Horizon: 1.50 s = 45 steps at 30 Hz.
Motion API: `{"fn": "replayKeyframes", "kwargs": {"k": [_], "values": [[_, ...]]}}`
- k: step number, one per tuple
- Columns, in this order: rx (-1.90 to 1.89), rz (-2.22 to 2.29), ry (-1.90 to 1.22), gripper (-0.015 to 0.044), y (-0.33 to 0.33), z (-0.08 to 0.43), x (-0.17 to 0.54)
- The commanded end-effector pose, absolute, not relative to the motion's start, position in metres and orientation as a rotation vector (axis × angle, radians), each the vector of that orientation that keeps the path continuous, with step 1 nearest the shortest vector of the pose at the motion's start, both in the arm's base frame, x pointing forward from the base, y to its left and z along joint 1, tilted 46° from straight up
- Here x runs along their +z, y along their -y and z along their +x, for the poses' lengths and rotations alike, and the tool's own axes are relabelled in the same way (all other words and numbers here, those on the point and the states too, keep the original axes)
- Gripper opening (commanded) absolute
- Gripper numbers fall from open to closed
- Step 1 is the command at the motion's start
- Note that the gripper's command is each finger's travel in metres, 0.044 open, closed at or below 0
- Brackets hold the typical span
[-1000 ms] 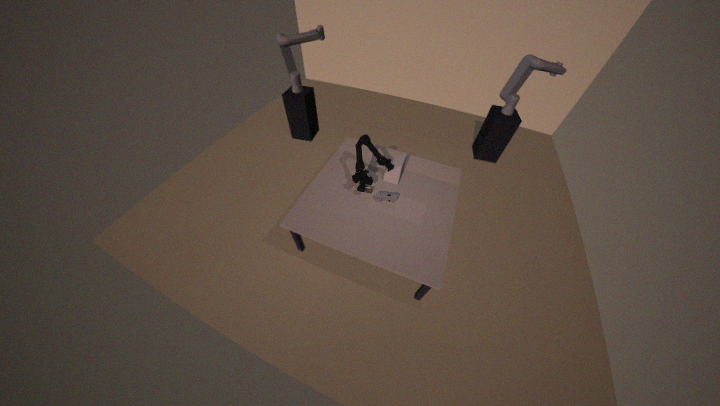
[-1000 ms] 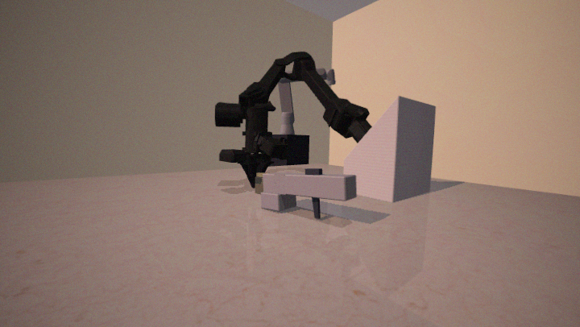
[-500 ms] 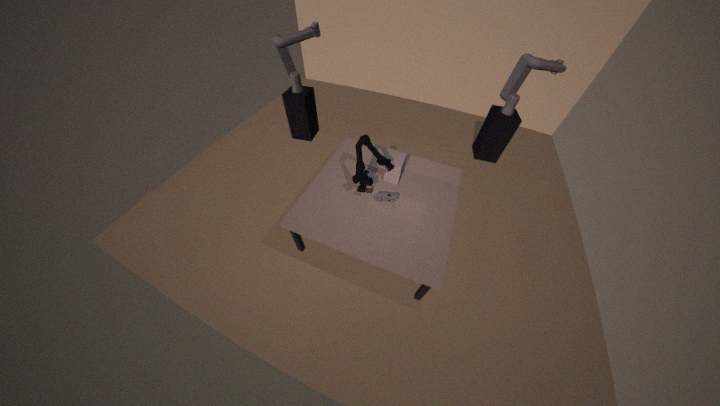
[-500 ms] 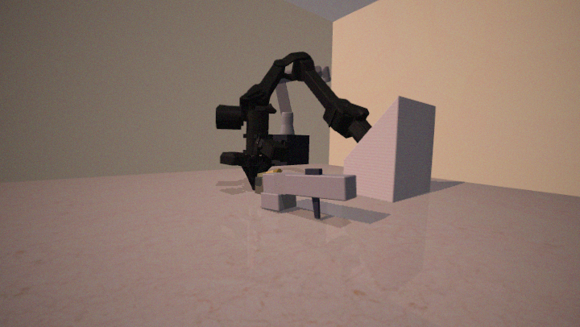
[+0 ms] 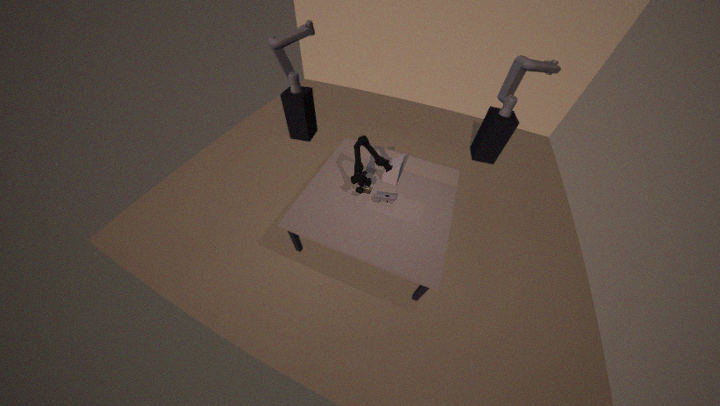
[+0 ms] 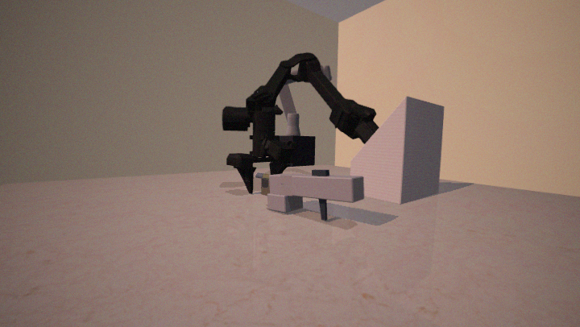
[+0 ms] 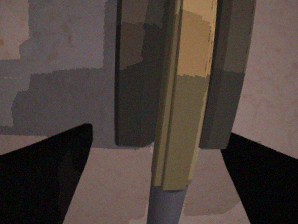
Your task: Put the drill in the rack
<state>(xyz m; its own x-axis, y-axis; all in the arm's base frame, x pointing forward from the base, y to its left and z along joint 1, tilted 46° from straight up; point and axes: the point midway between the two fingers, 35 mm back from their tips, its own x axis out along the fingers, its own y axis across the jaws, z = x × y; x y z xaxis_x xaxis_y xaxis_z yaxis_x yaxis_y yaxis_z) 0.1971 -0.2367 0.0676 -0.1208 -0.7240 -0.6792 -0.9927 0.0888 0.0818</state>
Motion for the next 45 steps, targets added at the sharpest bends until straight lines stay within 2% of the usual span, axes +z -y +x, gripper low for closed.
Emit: {"fn": "replayKeyframes", "kwargs": {"k": [1, 24, 29, 33, 39, 45], "values": [[0.756, -1.683, -1.898, 0.0440, 0.232, 0.198, 0.072], [0.699, -1.696, -1.851, 0.0440, 0.177, 0.213, 0.120], [0.170, -1.688, -1.451, 0.0440, 0.123, 0.259, 0.158], [-0.094, -1.521, -1.046, 0.0440, 0.071, 0.280, 0.194], [-0.215, -1.166, -0.567, 0.0440, 0.008, 0.280, 0.241], [-0.165, -0.713, -0.177, 0.0440, -0.043, 0.257, 0.287]]}}
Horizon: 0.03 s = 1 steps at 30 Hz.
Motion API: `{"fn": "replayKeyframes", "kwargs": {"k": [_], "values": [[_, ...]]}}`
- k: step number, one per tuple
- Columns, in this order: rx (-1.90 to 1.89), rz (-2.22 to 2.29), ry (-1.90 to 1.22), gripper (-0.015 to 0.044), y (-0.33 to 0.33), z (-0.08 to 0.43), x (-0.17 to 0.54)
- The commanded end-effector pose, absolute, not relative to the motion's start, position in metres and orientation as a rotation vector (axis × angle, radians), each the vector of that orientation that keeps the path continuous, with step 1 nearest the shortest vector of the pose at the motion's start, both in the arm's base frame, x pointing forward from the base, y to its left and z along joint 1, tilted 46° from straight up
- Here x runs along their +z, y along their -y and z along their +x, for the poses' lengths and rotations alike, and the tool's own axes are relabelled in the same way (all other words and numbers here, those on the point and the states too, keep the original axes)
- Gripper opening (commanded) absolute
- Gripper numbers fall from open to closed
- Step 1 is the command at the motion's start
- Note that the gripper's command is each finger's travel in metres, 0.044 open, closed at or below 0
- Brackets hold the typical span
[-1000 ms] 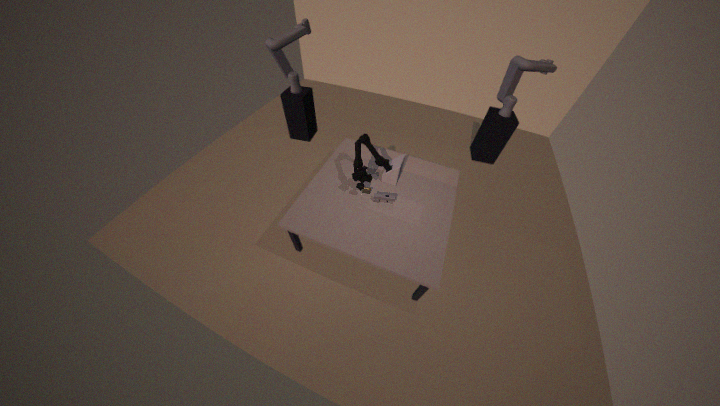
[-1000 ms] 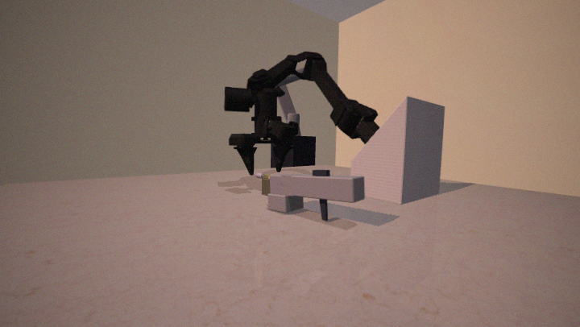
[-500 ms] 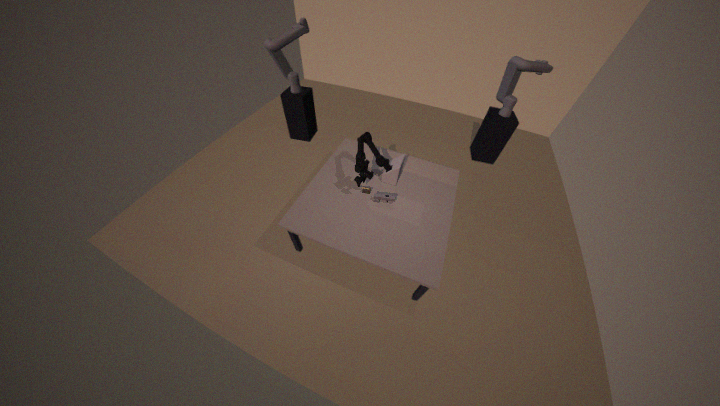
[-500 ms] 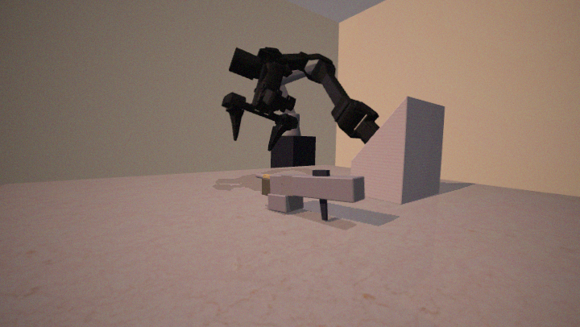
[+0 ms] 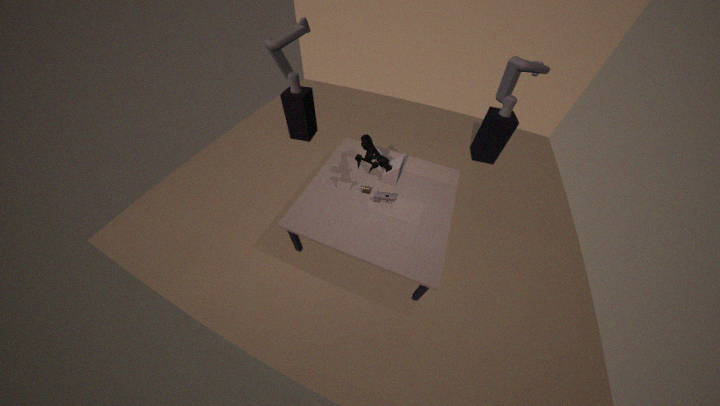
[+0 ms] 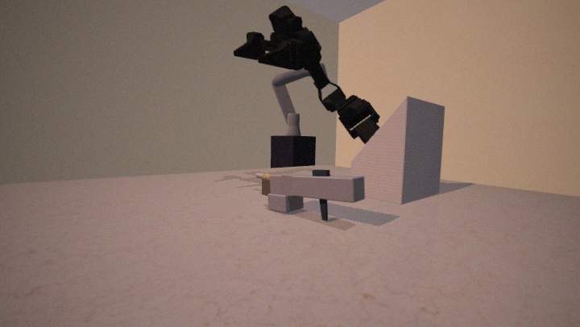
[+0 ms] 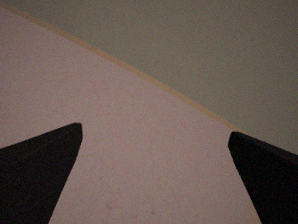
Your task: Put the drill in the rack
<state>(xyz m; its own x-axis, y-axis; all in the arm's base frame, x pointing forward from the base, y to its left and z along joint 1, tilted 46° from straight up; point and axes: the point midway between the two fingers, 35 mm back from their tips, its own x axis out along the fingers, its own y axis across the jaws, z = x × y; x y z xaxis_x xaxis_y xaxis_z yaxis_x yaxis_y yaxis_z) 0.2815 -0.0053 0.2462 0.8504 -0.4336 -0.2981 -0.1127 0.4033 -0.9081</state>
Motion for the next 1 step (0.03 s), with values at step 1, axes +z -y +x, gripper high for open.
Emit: {"fn": "replayKeyframes", "kwargs": {"k": [1], "values": [[-0.144, -0.627, -0.119, 0.0440, -0.0500, 0.2516, 0.2941]]}}
